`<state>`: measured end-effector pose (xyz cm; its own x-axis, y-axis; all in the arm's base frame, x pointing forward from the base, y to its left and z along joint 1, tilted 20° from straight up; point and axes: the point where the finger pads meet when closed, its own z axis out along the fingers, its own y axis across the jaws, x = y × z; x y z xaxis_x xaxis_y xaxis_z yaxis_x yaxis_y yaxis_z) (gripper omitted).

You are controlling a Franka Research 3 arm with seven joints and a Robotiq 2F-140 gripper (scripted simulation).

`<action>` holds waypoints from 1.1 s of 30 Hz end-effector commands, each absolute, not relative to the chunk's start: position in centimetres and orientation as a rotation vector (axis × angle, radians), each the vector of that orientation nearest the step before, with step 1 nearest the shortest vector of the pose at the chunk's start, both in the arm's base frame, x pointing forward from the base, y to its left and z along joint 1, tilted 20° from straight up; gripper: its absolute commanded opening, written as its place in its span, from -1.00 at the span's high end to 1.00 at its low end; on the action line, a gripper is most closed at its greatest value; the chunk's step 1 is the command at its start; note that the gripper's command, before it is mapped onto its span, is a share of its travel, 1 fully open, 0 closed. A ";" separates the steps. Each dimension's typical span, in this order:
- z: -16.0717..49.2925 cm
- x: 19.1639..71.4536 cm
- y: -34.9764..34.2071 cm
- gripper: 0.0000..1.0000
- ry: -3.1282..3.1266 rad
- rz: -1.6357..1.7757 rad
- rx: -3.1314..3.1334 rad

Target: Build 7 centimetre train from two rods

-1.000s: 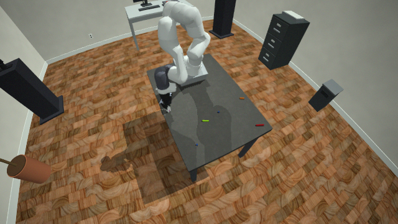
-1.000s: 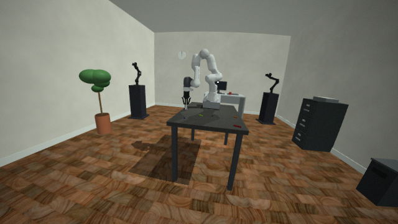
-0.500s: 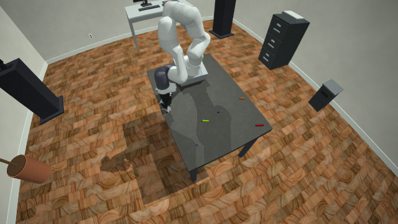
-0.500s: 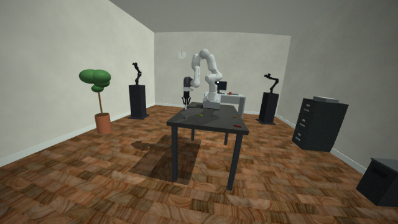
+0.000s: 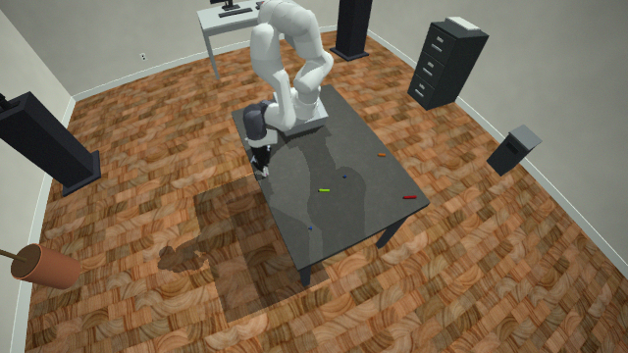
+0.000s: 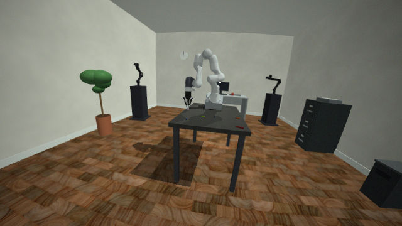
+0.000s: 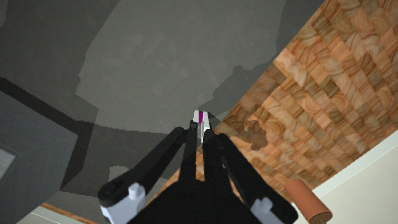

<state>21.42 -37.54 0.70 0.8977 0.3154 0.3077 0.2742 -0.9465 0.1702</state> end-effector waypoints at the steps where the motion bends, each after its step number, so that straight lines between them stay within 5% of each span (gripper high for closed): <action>1: 1.6 20.9 -37.1 0.75 0.462 0.505 2.951; 33: 9.1 18.1 -36.7 0.75 0.462 0.505 2.951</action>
